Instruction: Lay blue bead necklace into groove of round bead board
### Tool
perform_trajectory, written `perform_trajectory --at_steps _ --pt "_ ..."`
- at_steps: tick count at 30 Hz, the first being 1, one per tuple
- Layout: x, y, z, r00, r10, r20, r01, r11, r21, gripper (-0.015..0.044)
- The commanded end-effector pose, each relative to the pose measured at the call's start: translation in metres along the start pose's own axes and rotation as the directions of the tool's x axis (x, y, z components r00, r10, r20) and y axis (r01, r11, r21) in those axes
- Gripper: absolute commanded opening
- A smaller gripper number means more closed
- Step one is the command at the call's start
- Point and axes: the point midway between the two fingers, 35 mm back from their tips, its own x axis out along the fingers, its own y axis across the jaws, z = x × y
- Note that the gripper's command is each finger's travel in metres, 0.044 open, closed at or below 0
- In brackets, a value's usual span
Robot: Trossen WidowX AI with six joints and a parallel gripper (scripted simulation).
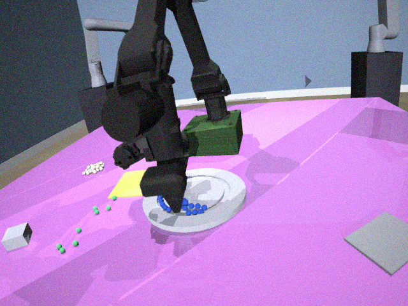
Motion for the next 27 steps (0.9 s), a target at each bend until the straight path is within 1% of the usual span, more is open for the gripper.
perform_trajectory --at_steps 1,2,11,22,27 --pt "0.0033 -0.0017 -0.0004 1.000 -0.007 -0.001 0.007 1.000 0.003 0.0310" --pt "0.0033 -0.0017 -0.0004 1.000 -0.007 -0.001 0.007 1.000 0.003 0.0310" --pt "0.0008 -0.0005 -0.0002 1.000 -0.002 -0.001 0.002 1.000 0.000 0.0074" --pt "0.0008 -0.0005 -0.0002 1.000 -0.002 -0.001 0.002 1.000 0.000 0.0000" --pt "0.0008 -0.0005 -0.0002 1.000 -0.002 -0.001 0.002 1.000 0.000 0.0000"
